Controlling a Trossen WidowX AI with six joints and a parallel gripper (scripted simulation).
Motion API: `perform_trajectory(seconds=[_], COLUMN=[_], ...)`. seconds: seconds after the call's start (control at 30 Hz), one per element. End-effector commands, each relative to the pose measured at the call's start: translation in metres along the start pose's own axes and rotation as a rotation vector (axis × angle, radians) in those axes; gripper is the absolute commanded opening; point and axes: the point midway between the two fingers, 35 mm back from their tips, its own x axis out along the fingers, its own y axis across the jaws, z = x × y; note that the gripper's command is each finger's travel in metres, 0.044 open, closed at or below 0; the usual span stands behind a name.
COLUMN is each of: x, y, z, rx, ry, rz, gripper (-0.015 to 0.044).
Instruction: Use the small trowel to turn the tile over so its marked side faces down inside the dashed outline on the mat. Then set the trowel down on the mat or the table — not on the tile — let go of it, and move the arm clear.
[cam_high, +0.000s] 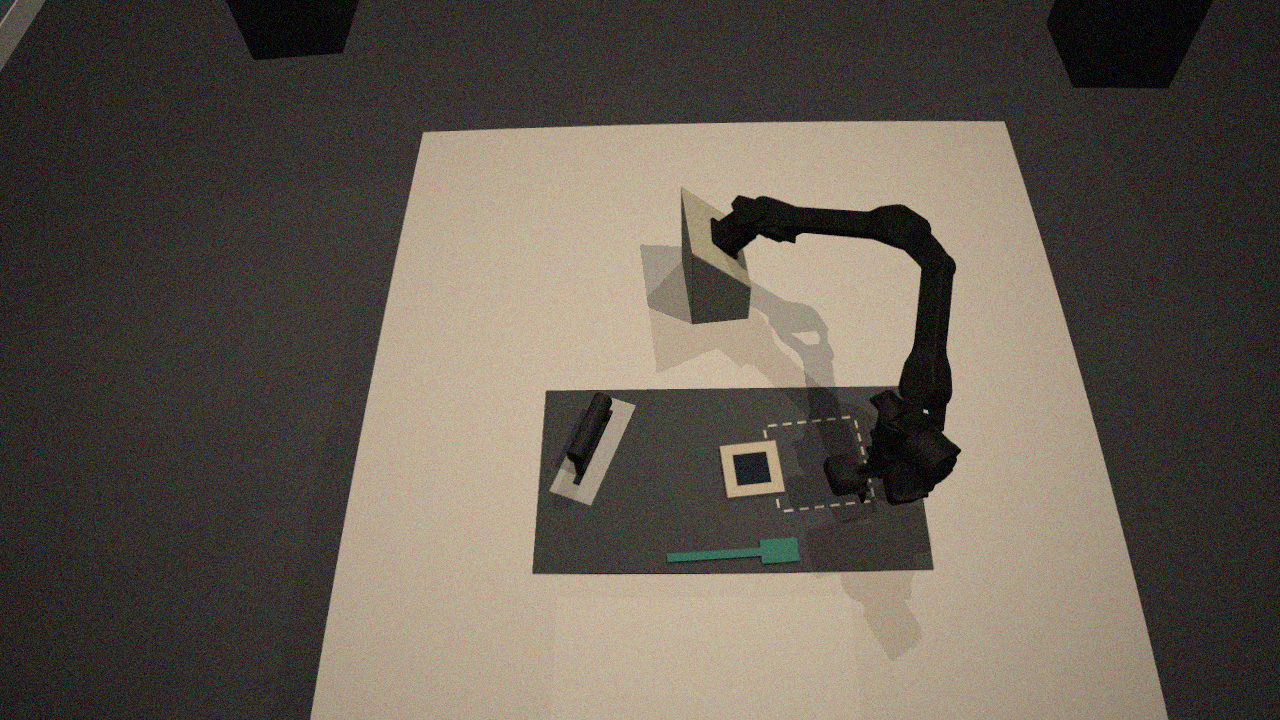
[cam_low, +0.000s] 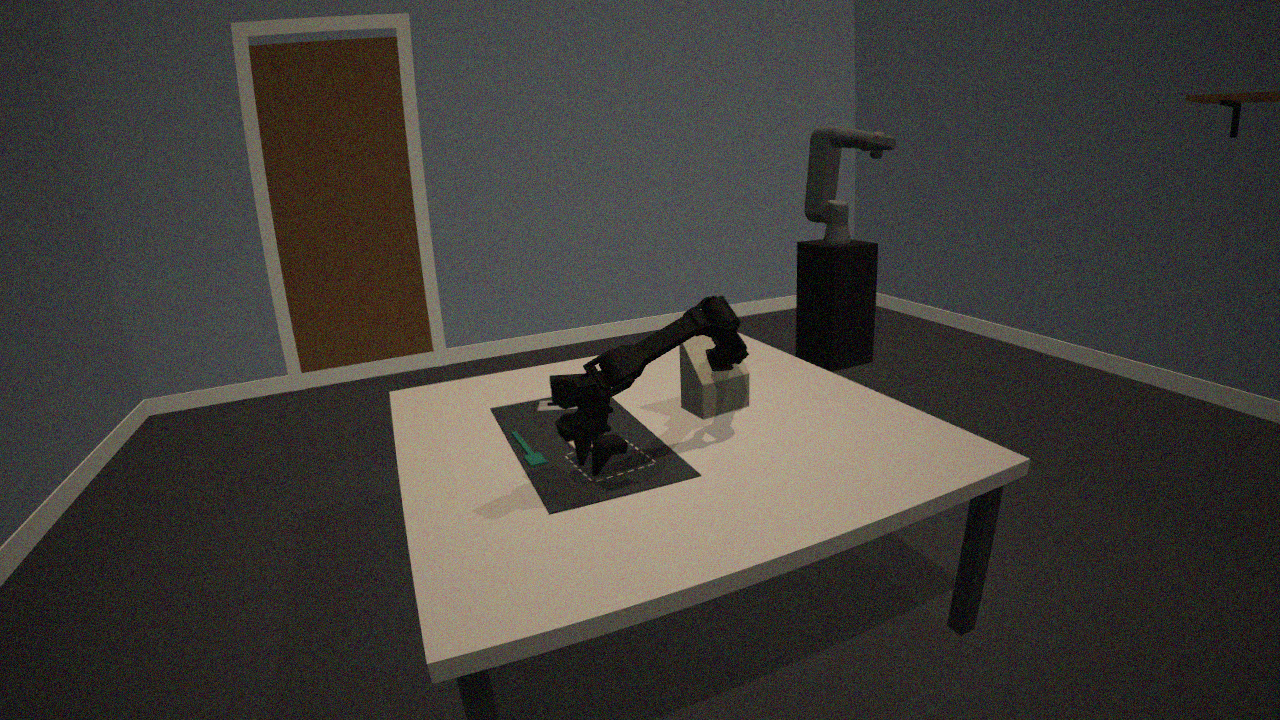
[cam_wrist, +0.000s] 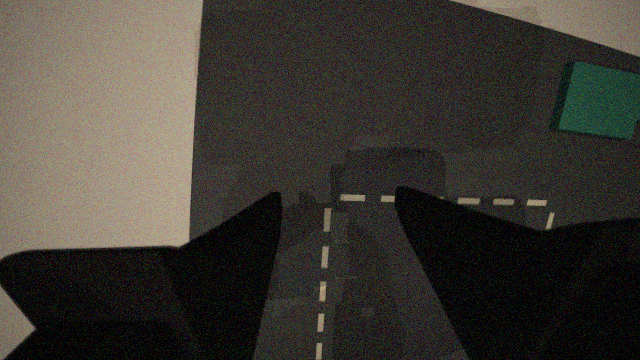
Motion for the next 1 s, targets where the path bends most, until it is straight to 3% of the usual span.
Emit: perform_trajectory(seconds=[0.0,0.33,0.57,0.83,0.97], x=[-0.011,-0.049,-0.081,-0.108,-0.112], y=[-0.065,-0.23,-0.338,-0.431,-0.443], z=[0.009,-0.011,-0.069,-0.163,-0.182], rx=[0.077,0.265,0.377,0.528,0.554], ry=[-0.002,0.049,0.116,0.189,0.198], rz=[-0.067,-0.177,-0.179,-0.086,-0.057], gripper=[0.027,0.027,0.027,0.027,0.027])
